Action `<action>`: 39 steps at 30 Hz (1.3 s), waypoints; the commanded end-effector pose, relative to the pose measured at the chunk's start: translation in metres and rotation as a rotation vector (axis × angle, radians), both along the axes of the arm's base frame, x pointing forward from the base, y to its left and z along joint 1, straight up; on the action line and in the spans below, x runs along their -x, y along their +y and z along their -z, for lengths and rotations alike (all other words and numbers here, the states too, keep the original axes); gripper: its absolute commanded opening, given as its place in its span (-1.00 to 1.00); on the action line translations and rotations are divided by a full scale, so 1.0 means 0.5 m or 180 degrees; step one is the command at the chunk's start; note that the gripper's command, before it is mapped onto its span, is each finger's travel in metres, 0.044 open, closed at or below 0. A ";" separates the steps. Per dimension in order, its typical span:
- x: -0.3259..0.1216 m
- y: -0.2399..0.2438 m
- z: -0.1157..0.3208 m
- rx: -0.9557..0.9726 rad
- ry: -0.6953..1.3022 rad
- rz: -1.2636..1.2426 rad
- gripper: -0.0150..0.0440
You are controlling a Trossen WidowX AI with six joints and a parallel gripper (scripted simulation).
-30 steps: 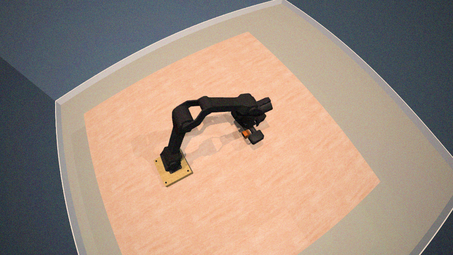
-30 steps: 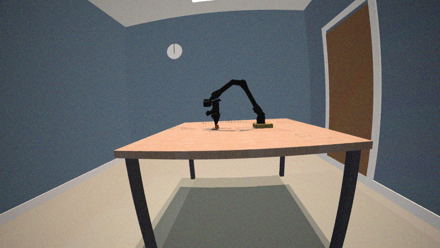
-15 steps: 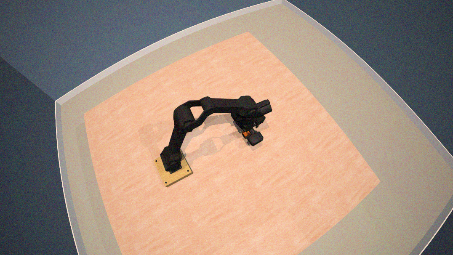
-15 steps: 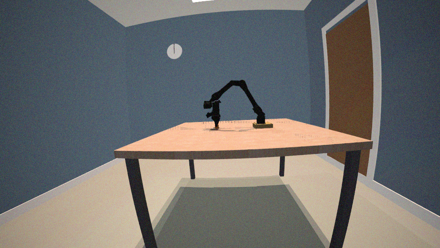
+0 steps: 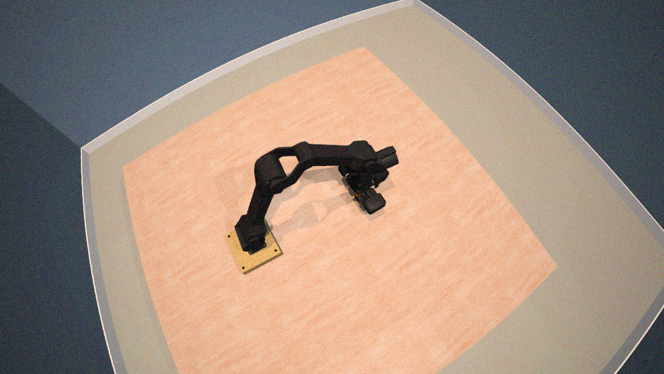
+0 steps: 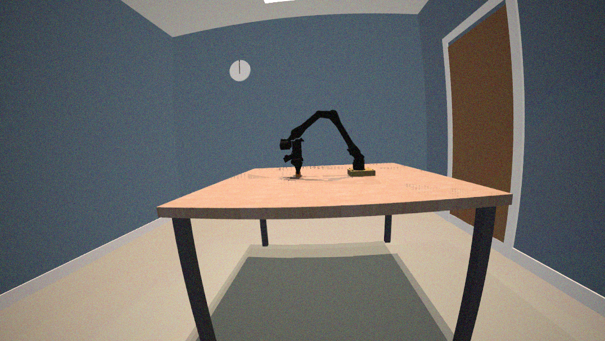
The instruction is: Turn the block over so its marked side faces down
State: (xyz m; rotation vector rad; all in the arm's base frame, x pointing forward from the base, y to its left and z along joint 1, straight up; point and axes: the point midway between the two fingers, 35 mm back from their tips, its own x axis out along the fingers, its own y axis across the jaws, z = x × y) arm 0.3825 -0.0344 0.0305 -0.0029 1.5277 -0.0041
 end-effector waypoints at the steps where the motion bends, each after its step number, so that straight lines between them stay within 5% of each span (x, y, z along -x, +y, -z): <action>1: 0.001 -0.001 0.003 0.0006 0.0012 0.0010 -0.34; 5: 0.001 -0.001 0.001 0.0006 0.0012 0.0010 -0.49; 11: 0.003 0.000 -0.057 0.0006 0.0012 0.0010 -0.49; 39: -0.002 -0.001 -0.036 0.0001 -0.1049 0.0015 -0.49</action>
